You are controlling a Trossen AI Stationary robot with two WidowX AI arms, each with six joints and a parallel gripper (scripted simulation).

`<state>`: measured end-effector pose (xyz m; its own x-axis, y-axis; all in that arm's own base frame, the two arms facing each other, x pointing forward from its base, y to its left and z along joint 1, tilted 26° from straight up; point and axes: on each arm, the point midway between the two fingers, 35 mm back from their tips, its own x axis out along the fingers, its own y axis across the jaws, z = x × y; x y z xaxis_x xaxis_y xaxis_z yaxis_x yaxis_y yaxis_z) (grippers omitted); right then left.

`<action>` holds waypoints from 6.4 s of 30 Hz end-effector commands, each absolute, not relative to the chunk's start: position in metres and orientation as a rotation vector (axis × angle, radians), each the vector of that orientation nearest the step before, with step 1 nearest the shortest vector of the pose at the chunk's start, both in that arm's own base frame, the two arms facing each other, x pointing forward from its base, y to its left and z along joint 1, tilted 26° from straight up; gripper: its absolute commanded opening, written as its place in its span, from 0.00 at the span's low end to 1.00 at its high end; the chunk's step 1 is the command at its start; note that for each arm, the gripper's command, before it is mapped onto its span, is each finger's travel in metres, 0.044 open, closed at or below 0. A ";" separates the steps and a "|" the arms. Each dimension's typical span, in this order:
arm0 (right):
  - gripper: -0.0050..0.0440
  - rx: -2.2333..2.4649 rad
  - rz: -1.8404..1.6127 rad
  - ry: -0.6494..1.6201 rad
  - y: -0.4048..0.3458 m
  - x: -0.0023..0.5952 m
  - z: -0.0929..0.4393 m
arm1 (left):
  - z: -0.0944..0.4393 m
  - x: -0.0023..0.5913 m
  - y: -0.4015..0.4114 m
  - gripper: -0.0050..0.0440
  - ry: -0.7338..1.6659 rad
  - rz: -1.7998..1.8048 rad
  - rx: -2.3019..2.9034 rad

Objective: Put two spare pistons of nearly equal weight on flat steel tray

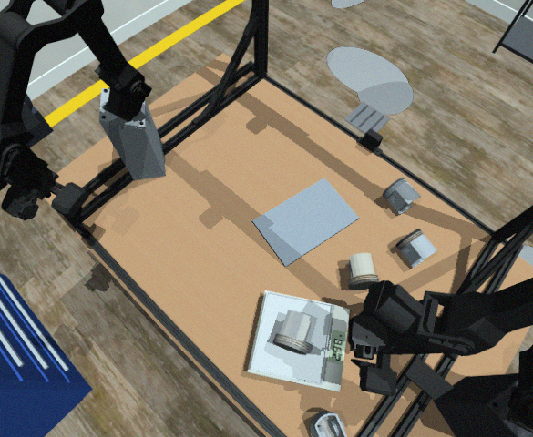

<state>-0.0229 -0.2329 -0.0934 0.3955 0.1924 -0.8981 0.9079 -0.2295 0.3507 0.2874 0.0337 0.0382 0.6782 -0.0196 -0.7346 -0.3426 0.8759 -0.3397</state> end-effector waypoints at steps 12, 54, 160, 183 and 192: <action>1.00 1.682 -0.920 0.978 -0.233 -0.023 -0.093 | 0.038 0.288 0.033 0.87 0.815 0.184 -0.478; 1.00 1.682 -0.920 0.978 -0.233 -0.023 -0.093 | 0.075 0.281 0.078 0.87 1.163 0.010 -0.384; 1.00 1.682 -0.920 0.978 -0.233 -0.023 -0.093 | 0.098 0.392 0.118 0.87 1.203 0.892 -1.841; 1.00 1.682 -0.920 0.978 -0.233 -0.023 -0.093 | 0.073 0.399 0.107 0.87 1.212 0.900 -1.845; 1.00 1.682 -0.920 0.978 -0.233 -0.023 -0.093 | 0.063 0.403 0.102 0.87 1.212 0.900 -1.845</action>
<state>-0.0229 -0.2329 -0.0934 0.3956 0.1924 -0.8981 0.9079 -0.2295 0.3507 0.4034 0.1067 0.0747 0.3259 -0.4126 -0.8507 -0.9340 -0.2797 -0.2221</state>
